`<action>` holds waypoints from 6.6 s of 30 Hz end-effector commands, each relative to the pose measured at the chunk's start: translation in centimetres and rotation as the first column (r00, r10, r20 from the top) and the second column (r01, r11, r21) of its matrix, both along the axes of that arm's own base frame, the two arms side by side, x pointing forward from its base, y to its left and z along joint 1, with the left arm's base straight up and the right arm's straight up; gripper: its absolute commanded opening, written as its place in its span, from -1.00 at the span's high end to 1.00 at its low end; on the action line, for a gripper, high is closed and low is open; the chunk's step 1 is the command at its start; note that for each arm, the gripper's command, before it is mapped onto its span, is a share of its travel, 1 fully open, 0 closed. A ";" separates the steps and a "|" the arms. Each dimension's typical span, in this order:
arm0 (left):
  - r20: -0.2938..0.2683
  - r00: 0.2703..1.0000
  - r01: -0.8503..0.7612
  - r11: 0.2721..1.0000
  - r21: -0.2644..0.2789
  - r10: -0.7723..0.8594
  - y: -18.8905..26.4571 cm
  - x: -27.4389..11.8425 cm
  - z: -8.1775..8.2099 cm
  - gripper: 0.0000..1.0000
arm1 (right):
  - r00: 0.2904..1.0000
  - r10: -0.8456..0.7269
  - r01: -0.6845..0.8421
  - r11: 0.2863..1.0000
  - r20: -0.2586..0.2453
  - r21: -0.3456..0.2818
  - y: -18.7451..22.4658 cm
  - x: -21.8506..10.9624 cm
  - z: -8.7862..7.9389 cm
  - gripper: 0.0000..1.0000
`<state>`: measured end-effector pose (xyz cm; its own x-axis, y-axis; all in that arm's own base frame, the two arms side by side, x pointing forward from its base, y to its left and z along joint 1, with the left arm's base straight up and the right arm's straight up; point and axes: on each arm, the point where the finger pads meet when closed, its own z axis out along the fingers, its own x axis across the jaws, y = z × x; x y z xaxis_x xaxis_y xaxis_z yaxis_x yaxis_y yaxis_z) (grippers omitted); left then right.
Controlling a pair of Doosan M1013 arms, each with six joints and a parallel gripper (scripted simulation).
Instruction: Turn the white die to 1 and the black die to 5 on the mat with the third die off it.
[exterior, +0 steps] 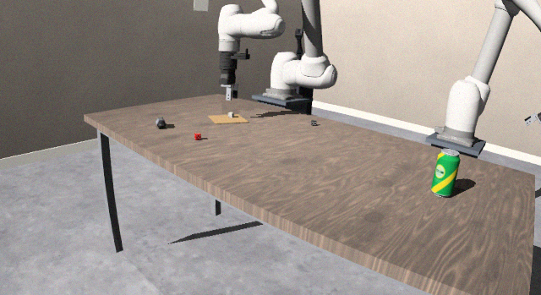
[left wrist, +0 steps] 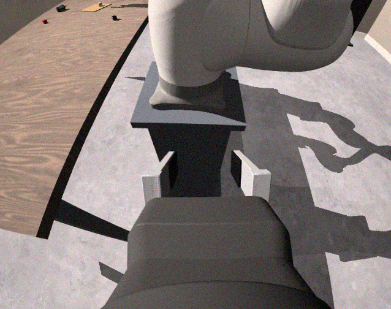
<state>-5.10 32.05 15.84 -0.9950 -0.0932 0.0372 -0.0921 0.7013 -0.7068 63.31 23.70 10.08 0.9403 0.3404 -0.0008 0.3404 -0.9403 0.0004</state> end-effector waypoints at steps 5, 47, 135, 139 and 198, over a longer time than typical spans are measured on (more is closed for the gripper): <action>0.000 1.000 0.000 1.000 0.001 0.000 0.0 0.0 0.0 -1.00 | 1.000 -0.003 0.003 1.000 0.001 0.000 0.1 0.0 0.1 -0.40; 0.000 1.000 0.000 1.000 0.001 0.000 0.0 0.0 0.0 -1.00 | 1.000 0.010 -0.010 1.000 0.001 0.001 0.0 0.0 -1.9 -0.40; 0.000 1.000 0.000 1.000 0.001 0.000 0.0 0.0 0.0 -1.00 | 0.995 0.024 0.003 0.963 0.096 -0.271 0.5 -0.2 -0.1 -0.40; 0.000 1.000 0.000 1.000 0.001 0.000 0.0 0.0 0.0 -1.00 | 0.993 0.029 0.008 0.949 0.111 -0.314 0.5 -0.2 -0.1 -0.40; 0.000 1.000 0.000 1.000 0.001 0.000 0.0 0.0 0.0 -1.00 | 0.965 0.104 0.086 0.742 0.241 -0.664 1.2 -0.4 -1.7 -0.40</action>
